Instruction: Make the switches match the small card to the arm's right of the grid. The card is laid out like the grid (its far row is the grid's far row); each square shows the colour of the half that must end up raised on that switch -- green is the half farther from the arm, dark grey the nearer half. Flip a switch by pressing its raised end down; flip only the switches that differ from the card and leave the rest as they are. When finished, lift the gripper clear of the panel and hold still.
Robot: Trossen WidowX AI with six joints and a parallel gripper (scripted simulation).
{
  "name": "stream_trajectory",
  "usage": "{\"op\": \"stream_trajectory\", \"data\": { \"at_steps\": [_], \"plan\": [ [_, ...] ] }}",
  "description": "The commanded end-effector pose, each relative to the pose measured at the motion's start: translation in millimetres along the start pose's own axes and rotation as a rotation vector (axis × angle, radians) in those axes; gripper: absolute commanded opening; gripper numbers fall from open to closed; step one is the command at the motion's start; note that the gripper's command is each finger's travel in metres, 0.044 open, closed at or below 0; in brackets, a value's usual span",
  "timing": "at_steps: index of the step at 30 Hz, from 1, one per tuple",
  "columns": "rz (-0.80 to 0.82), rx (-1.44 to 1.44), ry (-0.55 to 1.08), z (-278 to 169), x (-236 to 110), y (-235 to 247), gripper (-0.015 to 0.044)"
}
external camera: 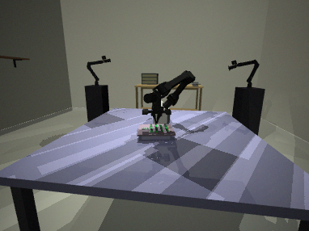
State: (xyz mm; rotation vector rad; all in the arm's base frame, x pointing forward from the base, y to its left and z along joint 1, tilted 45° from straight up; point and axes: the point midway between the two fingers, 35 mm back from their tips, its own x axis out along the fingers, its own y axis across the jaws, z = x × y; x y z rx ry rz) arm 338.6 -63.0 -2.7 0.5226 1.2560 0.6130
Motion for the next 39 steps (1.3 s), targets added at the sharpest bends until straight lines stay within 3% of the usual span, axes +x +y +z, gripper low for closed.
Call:
{"op": "stream_trajectory", "data": {
  "at_steps": [1,39],
  "plan": [
    [0.008,0.006,0.005,-1,11,2,0.0],
    [0.009,0.006,0.005,-1,27,2,0.0]
  ]
}}
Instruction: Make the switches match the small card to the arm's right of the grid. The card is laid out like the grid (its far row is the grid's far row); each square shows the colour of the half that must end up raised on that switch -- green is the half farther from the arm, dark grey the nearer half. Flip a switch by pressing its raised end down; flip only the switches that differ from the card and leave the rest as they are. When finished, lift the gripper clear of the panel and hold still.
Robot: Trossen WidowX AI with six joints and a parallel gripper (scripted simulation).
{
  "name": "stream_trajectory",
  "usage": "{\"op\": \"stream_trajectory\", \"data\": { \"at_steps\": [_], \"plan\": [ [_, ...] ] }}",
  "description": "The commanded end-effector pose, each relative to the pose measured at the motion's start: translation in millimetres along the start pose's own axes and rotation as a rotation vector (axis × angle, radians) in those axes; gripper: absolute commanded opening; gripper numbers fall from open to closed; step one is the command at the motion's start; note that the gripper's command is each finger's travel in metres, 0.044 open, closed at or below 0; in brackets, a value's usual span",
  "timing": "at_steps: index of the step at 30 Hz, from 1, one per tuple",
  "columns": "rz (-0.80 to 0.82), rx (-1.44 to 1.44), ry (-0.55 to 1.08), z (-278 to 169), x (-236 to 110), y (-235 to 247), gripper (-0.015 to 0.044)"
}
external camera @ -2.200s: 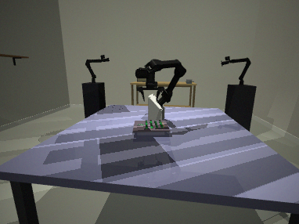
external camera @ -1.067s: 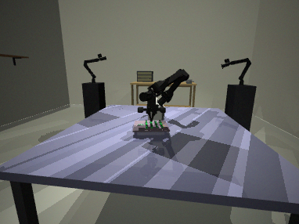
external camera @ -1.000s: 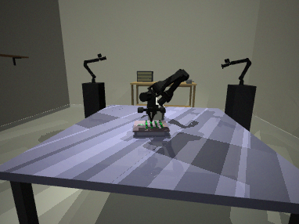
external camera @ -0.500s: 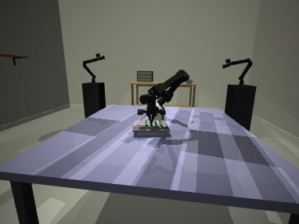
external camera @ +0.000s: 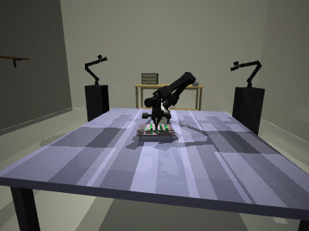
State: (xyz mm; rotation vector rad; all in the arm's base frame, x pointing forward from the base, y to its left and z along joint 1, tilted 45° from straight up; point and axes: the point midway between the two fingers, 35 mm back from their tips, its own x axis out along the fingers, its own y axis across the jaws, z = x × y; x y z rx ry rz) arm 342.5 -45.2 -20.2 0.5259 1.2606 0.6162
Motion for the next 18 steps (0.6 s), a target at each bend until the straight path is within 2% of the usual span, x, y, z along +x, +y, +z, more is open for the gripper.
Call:
{"op": "stream_trajectory", "data": {
  "at_steps": [1,18],
  "plan": [
    [0.005,0.004,0.0,0.2,1.6,1.2,0.0],
    [0.005,0.004,0.0,0.2,3.9,1.2,0.0]
  ]
}}
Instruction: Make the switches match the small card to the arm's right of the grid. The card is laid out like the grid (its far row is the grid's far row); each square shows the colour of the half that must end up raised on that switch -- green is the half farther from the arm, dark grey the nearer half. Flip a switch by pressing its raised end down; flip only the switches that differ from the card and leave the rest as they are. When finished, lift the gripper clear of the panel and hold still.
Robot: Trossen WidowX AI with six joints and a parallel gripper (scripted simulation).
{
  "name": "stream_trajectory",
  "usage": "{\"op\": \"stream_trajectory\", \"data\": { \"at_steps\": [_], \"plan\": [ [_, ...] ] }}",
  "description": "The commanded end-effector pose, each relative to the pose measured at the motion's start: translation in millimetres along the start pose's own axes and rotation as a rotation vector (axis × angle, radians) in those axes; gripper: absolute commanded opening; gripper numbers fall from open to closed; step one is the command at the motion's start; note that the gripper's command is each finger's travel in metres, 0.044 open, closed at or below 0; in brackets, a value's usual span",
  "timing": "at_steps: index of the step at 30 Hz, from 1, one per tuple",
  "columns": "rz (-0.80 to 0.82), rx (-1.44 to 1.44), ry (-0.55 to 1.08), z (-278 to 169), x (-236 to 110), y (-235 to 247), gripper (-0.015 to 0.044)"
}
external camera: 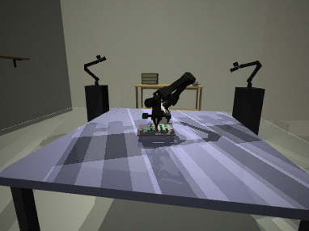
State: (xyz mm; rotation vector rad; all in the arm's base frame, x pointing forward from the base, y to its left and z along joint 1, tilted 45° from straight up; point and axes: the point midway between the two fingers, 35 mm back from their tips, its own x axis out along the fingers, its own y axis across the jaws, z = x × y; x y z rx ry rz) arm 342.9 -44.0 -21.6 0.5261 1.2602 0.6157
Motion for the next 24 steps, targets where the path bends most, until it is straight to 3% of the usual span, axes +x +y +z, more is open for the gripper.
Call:
{"op": "stream_trajectory", "data": {
  "at_steps": [1,24],
  "plan": [
    [0.005,0.003,0.001,0.1,2.1,1.3,0.0],
    [0.005,0.003,0.001,0.2,5.2,1.3,0.0]
  ]
}}
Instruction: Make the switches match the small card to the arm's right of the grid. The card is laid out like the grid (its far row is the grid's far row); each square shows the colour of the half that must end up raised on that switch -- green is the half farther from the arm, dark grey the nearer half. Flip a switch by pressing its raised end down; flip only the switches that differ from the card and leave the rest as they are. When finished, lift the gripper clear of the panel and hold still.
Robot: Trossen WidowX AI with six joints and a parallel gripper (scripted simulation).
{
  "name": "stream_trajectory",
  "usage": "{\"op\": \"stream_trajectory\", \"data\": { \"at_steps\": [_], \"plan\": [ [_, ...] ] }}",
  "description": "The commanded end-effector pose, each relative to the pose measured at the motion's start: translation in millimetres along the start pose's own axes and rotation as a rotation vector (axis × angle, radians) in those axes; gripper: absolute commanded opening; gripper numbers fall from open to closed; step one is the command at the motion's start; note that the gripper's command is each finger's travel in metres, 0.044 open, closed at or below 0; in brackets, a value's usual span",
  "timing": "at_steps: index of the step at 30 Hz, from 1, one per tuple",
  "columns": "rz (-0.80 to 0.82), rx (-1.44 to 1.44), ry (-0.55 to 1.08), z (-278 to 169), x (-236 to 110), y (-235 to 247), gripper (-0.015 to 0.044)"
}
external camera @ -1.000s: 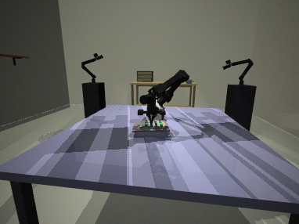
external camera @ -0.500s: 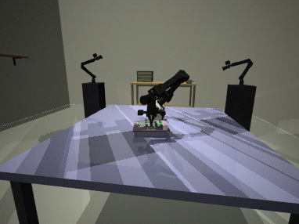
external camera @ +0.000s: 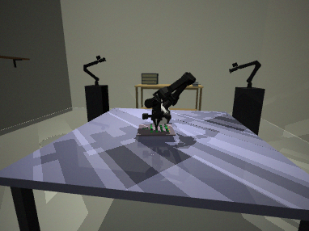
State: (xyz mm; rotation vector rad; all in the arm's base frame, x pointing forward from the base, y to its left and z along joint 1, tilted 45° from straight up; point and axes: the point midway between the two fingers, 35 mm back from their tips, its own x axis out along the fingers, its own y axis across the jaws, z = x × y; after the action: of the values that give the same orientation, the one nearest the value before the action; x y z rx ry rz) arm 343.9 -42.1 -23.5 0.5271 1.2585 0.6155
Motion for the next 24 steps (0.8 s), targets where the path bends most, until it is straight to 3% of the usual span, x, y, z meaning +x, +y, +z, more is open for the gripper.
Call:
{"op": "stream_trajectory", "data": {
  "at_steps": [1,16,21,24],
  "plan": [
    [0.005,0.003,0.002,0,3,1,0.0],
    [0.005,0.003,0.002,0,5,1,0.0],
    [0.002,0.003,-0.021,-2,-59,0,0.0],
    [0.002,0.004,-0.022,-3,-62,1,0.0]
  ]
}}
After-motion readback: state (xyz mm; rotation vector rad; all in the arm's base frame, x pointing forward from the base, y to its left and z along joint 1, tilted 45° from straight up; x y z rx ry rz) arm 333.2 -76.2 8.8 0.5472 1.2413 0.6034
